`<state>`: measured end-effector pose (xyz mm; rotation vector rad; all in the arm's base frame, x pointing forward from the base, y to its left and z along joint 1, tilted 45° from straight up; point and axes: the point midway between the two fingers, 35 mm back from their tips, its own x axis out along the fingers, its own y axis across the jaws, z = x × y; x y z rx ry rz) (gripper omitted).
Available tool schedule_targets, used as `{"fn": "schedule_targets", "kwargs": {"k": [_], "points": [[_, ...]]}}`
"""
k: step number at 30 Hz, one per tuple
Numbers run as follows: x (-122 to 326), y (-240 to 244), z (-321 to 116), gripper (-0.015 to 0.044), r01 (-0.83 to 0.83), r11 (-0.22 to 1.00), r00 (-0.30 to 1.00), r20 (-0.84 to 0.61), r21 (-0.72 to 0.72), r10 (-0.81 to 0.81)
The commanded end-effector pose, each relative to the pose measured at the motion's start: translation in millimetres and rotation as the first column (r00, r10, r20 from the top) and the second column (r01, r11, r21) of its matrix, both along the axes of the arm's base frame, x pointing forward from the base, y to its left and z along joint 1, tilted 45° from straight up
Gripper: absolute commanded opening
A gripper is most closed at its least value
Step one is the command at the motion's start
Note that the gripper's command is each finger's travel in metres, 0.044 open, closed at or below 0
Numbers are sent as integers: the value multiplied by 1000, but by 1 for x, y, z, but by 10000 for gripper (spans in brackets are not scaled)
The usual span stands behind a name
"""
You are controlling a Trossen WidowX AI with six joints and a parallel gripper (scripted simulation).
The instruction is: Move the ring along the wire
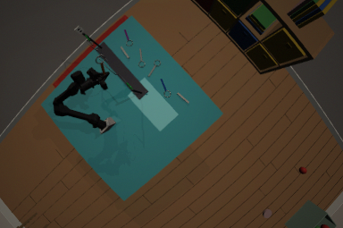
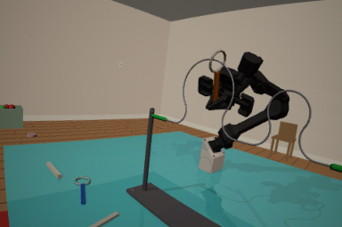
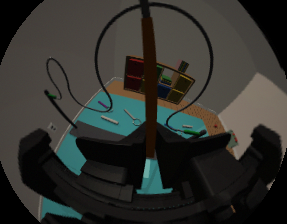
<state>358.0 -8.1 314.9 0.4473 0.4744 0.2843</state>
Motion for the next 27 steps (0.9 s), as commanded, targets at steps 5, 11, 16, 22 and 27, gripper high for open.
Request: {"fn": "schedule_targets", "kwargs": {"k": [5,11,16,22,27], "points": [[0,3,2,-150,-1,996,1000,-2,92,1],[0,5,3,-150,-1,986,1000,-6,167,2],[-1,7,5,-150,0,974,1000,-10,228,2],[-1,9,6,-150,1,954,1000,-14,301,3],[-1,11,8,-150,3,933,1000,-17,360,4]]}}
